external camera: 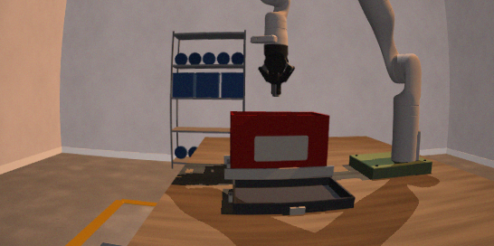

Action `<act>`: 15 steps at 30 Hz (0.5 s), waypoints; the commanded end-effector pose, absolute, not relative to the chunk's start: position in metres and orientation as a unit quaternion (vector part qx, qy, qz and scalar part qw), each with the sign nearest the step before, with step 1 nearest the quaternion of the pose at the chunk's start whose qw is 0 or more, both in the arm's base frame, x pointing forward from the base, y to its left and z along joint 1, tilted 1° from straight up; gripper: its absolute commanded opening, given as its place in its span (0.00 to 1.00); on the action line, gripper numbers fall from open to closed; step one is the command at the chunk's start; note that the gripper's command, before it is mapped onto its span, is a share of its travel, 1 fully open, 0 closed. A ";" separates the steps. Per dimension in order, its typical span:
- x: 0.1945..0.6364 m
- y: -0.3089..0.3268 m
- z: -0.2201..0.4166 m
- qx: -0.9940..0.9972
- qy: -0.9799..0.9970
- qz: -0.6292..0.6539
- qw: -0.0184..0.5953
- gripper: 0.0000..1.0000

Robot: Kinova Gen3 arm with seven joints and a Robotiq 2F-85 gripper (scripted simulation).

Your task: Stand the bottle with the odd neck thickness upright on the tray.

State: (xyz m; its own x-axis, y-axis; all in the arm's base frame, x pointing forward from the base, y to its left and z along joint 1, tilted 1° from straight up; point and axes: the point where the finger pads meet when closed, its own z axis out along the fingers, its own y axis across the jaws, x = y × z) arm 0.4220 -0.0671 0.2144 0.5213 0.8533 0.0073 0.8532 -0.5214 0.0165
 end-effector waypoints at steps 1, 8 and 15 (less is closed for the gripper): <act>0.422 -0.068 0.215 0.872 0.489 0.008 0.006 0.00; 0.424 -0.071 0.216 0.872 0.489 0.008 0.006 0.00; 0.424 -0.071 0.216 0.873 0.488 0.008 0.006 0.64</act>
